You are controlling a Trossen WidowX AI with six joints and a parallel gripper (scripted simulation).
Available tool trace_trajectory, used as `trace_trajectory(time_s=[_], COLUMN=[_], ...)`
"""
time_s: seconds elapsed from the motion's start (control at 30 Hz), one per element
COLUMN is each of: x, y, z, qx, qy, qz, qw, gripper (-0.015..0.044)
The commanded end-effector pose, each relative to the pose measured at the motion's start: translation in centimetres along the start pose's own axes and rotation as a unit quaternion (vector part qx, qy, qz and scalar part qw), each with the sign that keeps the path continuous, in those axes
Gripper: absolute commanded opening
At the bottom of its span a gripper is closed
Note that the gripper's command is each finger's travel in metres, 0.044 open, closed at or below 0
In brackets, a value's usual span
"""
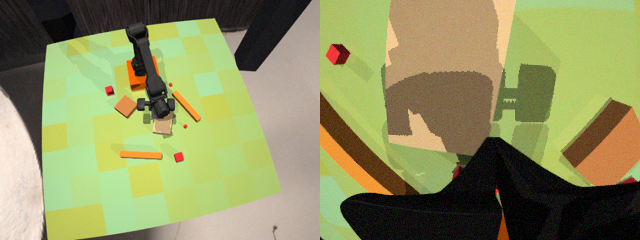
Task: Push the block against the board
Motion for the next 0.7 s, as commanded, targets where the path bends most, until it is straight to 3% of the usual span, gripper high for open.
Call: trace_trajectory(time_s=[0.0, 0.67], x=[1.1, 7.2], y=[1.0, 4.9], z=[-0.2, -0.2], qx=[-0.001, 0.0], qy=[-0.001, 0.001], qz=[-0.065, -0.395], qw=[0.998, 0.919], gripper=[0.0, 0.0])
Point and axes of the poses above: the point midway between the two fingers, 35 mm back from their tips, its own z axis out along the fingers, its own x axis across the jaws, y = z × x, the point moved 4 cm from there along -z, back along the fingers, and after that the axes turned 13 degrees about z, right-handed, at the moved point
